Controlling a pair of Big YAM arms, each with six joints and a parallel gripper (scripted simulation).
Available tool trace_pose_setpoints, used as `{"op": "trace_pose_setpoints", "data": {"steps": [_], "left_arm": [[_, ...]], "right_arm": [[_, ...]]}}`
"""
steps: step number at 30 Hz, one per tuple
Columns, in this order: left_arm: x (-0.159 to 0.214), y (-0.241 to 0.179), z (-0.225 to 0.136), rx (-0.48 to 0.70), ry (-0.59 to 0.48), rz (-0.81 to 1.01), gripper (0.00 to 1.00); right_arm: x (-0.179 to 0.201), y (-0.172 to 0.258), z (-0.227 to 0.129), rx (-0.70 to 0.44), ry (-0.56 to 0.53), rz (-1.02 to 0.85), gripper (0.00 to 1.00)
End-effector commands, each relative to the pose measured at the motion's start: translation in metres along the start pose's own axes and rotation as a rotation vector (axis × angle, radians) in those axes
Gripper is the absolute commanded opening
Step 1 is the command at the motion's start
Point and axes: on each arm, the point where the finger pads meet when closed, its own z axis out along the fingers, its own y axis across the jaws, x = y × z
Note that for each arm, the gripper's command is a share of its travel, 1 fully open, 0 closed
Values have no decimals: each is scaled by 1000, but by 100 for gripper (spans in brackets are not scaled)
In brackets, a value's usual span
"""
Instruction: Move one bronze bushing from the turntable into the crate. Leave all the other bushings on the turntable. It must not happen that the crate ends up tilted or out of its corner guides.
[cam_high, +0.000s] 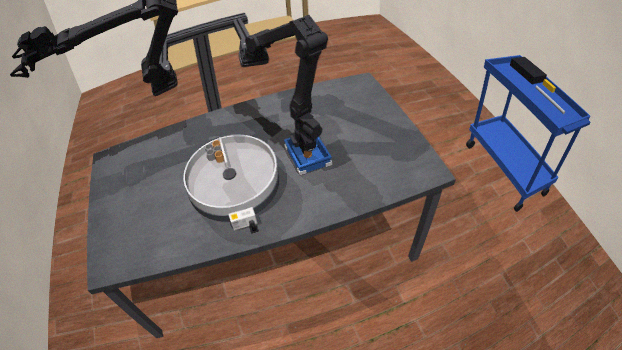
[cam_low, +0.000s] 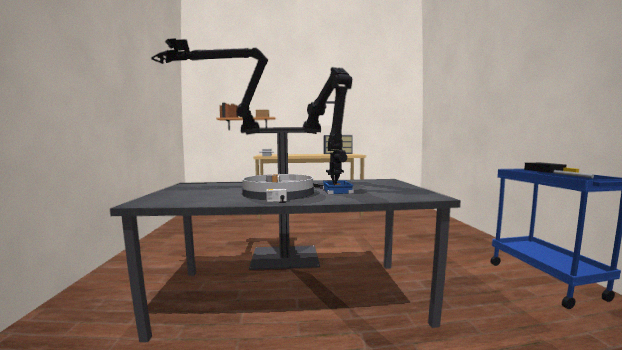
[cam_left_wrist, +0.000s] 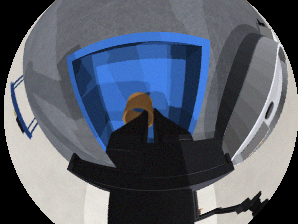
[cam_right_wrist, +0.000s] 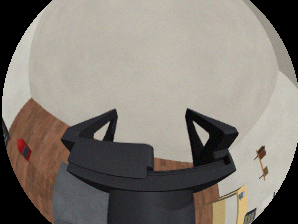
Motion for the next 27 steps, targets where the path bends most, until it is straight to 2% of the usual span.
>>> {"op": "trace_pose_setpoints", "data": {"steps": [1, 7, 8, 27], "left_arm": [[0, -4, 1, 0, -5, -5, 0], [0, -4, 1, 0, -5, -5, 0], [0, -4, 1, 0, -5, -5, 16], [0, -4, 1, 1, -4, -4, 16]], "right_arm": [[-10, -12, -7, 27, -15, 16, 100], [-10, -12, -7, 27, -15, 16, 100], [-10, -12, -7, 27, -15, 16, 100], [-10, -12, -7, 27, -15, 16, 100]]}}
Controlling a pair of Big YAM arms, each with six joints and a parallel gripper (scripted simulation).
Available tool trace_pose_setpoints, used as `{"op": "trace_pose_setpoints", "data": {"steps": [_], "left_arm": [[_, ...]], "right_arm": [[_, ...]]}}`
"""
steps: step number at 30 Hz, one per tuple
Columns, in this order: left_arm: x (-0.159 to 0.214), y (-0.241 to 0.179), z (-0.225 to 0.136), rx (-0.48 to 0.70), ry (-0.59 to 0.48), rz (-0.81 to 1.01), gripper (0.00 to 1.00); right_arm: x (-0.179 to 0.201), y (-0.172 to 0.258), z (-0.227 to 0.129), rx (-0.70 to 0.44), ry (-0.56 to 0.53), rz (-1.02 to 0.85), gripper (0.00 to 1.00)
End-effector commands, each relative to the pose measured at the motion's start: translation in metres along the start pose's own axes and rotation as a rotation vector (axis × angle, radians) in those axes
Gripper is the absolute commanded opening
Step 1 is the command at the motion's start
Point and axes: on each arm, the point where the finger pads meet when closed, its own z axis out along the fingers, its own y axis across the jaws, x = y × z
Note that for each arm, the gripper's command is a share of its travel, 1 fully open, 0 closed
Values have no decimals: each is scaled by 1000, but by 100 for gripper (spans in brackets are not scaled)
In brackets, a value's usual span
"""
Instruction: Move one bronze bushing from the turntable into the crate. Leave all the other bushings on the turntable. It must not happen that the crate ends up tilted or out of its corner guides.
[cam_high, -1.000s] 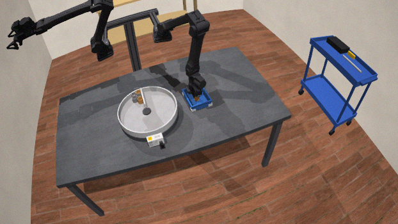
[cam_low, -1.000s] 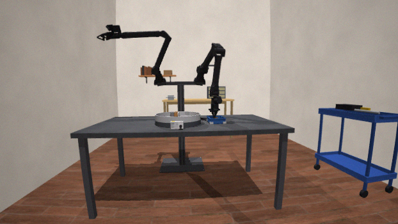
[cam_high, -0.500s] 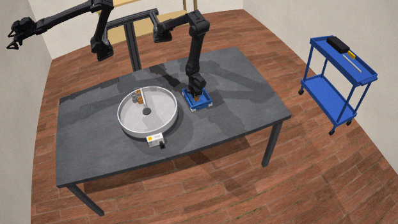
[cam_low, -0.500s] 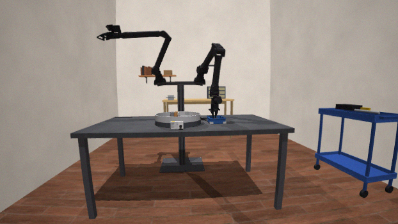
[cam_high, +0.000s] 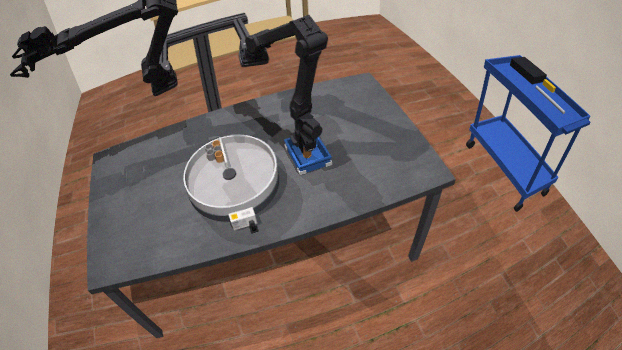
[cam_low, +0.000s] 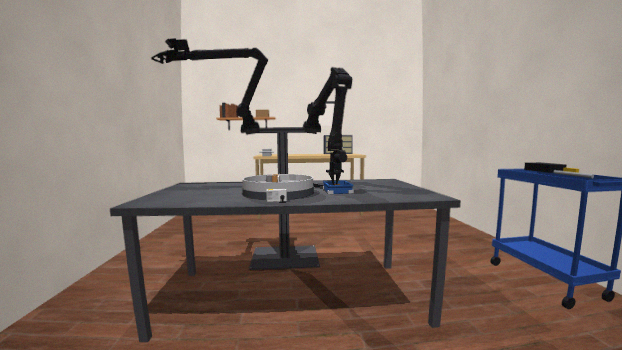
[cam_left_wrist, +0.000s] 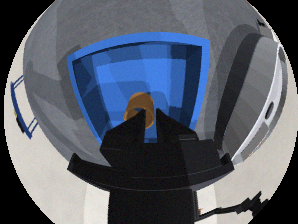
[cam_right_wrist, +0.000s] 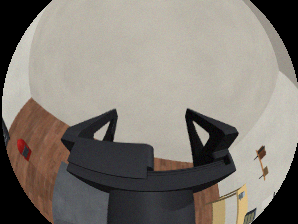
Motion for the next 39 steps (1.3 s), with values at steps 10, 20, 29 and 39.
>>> {"op": "trace_pose_setpoints", "data": {"steps": [10, 20, 29, 39], "left_arm": [[0, -4, 2, 1, -4, -4, 16], [-4, -2, -7, -2, -13, -4, 16], [2, -2, -35, 2, 2, -5, 16], [3, 1, -72, -2, 0, -5, 16]], "right_arm": [[-10, -12, -7, 27, -15, 16, 100], [-10, -12, -7, 27, -15, 16, 100], [-10, -12, -7, 27, -15, 16, 100], [-10, -12, -7, 27, -15, 16, 100]]}}
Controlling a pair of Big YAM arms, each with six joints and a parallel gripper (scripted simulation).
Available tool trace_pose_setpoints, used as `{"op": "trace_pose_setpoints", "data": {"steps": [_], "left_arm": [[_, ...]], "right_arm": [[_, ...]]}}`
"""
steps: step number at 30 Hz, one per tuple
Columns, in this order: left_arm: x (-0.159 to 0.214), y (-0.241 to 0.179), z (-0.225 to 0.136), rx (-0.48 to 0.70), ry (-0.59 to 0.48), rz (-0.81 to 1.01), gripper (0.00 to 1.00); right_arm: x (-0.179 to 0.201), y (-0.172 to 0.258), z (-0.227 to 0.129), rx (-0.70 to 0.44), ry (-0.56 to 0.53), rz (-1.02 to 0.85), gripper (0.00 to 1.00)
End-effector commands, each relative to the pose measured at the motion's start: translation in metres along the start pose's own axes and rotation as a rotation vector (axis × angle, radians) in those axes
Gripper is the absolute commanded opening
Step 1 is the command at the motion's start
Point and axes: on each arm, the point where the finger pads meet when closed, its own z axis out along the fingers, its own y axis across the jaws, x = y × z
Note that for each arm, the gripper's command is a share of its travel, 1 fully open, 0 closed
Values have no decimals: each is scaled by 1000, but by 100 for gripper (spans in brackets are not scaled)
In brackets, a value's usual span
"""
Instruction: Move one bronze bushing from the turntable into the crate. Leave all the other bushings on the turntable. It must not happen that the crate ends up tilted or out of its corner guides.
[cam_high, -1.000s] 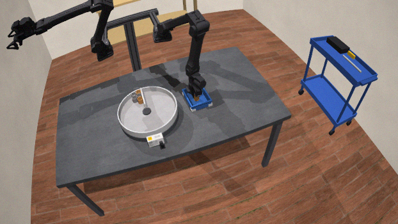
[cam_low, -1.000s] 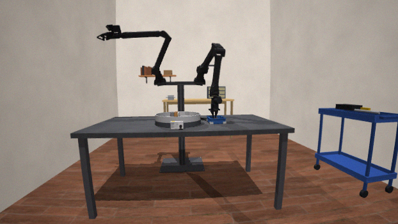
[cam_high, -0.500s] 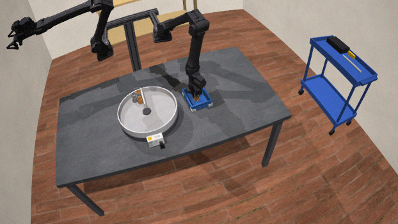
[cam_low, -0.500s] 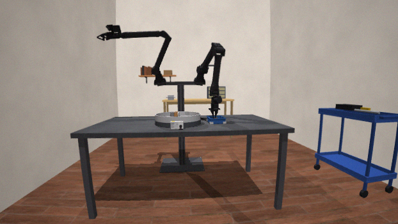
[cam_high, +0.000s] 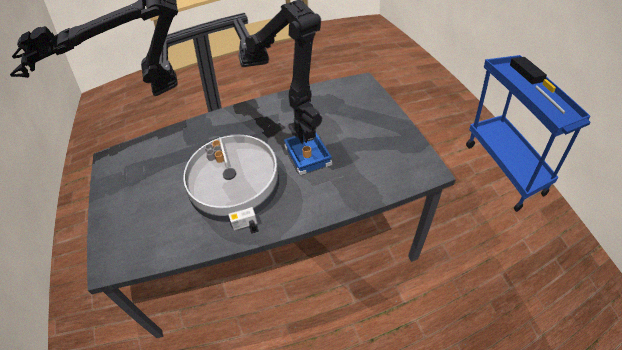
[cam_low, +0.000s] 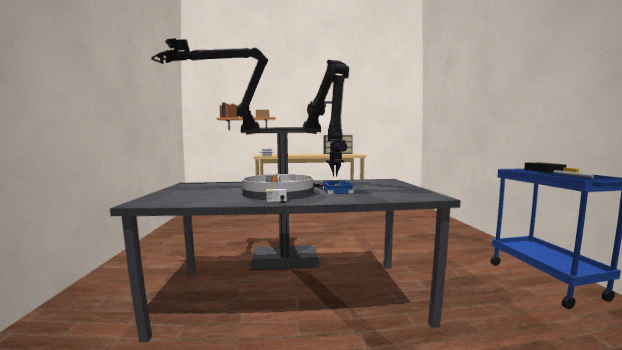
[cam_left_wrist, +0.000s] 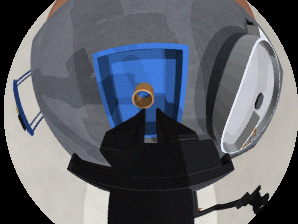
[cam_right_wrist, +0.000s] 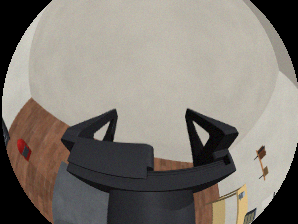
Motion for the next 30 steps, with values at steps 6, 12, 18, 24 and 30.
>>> {"op": "trace_pose_setpoints", "data": {"steps": [6, 12, 18, 24, 30], "left_arm": [[6, 0, -32, 3, 9, 0, 16], [16, -2, -27, 12, 37, -1, 16], [6, 1, -32, 2, 9, -1, 16], [6, 1, -32, 2, 9, -1, 16], [6, 1, -32, 2, 9, -1, 16]], "right_arm": [[-10, -12, -7, 27, -15, 16, 100], [-10, -12, -7, 27, -15, 16, 100], [-10, -12, -7, 27, -15, 16, 100], [-10, -12, -7, 27, -15, 16, 100], [-10, -12, -7, 27, -15, 16, 100]]}}
